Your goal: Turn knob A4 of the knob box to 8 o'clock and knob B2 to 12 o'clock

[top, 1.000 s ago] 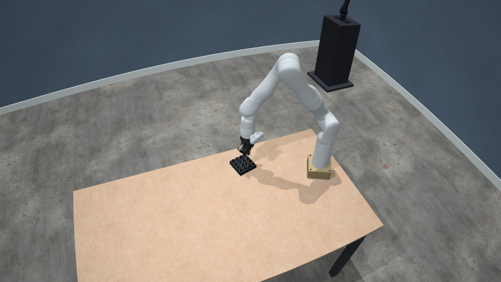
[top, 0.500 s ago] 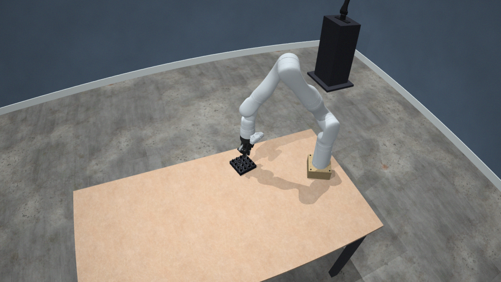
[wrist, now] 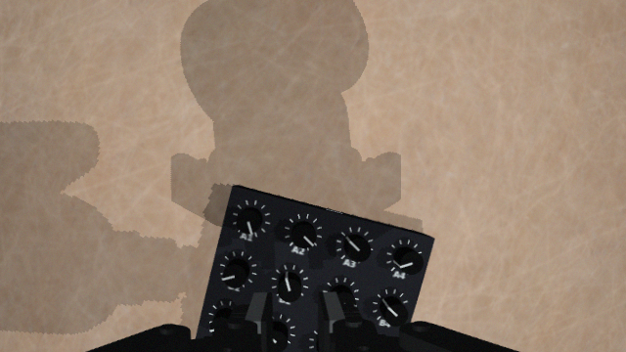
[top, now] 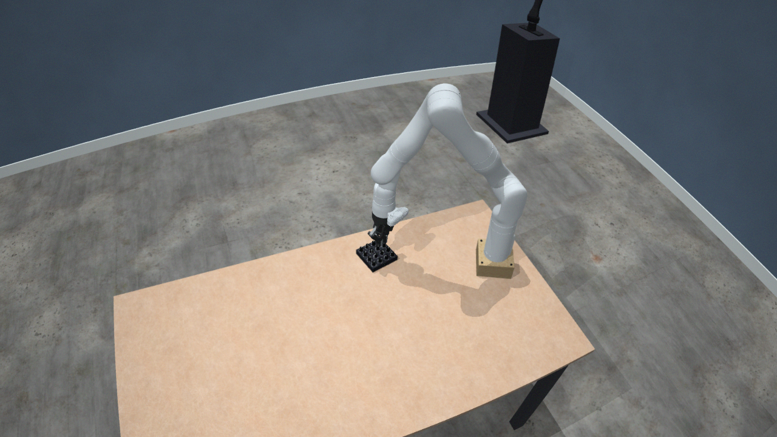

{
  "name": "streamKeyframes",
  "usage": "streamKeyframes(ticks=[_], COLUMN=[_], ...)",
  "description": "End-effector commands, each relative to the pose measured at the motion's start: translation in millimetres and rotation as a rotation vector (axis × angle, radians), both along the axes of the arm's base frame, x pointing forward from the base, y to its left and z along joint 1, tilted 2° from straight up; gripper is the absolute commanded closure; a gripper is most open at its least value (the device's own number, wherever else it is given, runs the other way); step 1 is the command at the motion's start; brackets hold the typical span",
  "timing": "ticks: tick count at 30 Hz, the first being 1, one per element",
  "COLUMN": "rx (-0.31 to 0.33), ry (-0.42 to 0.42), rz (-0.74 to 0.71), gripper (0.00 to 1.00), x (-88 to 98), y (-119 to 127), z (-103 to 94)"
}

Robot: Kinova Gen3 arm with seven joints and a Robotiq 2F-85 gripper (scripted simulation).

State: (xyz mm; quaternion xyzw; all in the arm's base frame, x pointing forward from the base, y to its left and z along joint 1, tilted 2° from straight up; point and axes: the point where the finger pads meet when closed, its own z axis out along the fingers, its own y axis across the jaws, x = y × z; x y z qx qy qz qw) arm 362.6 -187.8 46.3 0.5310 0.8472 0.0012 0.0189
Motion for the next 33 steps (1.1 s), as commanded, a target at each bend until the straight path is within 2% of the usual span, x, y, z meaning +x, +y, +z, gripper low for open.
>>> streamKeyframes(ticks=[1, 21, 33], rx=[0.001, 0.001, 0.001], ry=[0.004, 0.004, 0.004], rz=[-0.003, -0.003, -0.003], gripper=[0.81, 0.81, 0.81], x=[-1.4, -1.1, -1.0], y=[-0.8, -1.5, -1.6], z=[-4.2, -26.5, -31.6])
